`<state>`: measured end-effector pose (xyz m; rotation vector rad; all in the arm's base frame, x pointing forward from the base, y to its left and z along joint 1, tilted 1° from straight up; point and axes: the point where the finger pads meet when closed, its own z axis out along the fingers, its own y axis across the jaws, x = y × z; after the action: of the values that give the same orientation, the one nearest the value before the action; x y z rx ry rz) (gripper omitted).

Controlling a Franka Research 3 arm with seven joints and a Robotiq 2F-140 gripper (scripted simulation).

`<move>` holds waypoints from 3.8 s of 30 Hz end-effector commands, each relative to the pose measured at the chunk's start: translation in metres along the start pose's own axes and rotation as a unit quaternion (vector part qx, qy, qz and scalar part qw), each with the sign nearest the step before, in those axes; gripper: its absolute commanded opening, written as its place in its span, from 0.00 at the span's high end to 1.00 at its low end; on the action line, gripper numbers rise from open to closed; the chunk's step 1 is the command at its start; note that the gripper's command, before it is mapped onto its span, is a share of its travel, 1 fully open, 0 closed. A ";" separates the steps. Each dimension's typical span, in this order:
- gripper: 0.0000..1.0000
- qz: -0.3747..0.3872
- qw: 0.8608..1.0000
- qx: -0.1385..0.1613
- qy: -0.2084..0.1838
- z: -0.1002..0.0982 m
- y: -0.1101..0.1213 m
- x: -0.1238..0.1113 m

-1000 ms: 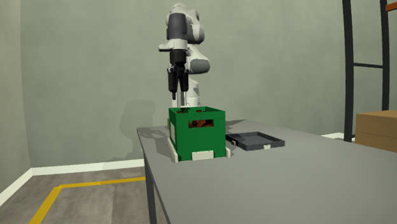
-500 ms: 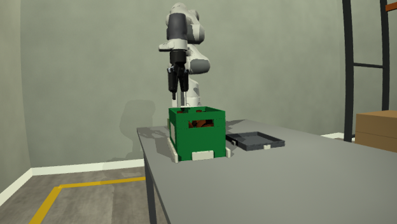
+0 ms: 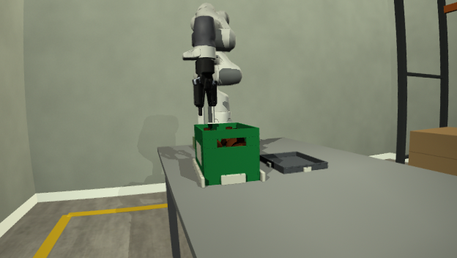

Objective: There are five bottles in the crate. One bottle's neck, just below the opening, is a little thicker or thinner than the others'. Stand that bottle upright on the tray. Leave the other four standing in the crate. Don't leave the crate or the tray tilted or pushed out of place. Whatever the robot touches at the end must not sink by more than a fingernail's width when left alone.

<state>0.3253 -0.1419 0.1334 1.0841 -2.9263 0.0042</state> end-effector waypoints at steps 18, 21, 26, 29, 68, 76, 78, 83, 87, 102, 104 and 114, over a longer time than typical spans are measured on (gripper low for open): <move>0.56 -0.002 1.000 0.001 0.000 0.021 -0.001 0.001; 0.56 -0.002 1.000 0.001 0.000 0.025 -0.001 0.001; 0.56 -0.002 1.000 0.001 0.000 0.031 -0.001 0.001; 0.56 -0.002 1.000 0.001 0.000 0.034 -0.001 0.001; 0.56 -0.002 1.000 0.001 0.000 0.040 -0.001 0.001; 0.56 -0.002 1.000 0.001 0.000 0.040 -0.001 0.001; 0.56 -0.002 1.000 0.001 0.000 0.040 -0.001 0.001; 0.56 -0.002 1.000 0.001 0.000 0.040 -0.001 0.001; 0.90 -0.002 1.000 0.001 0.000 0.040 -0.001 0.001; 0.90 -0.002 1.000 0.001 0.000 0.040 -0.001 0.001; 0.90 -0.002 1.000 0.001 0.000 0.040 -0.001 0.001; 0.90 -0.002 1.000 0.001 0.000 0.040 -0.001 0.001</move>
<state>0.3254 -0.1432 0.0948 1.0845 -2.9279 0.0077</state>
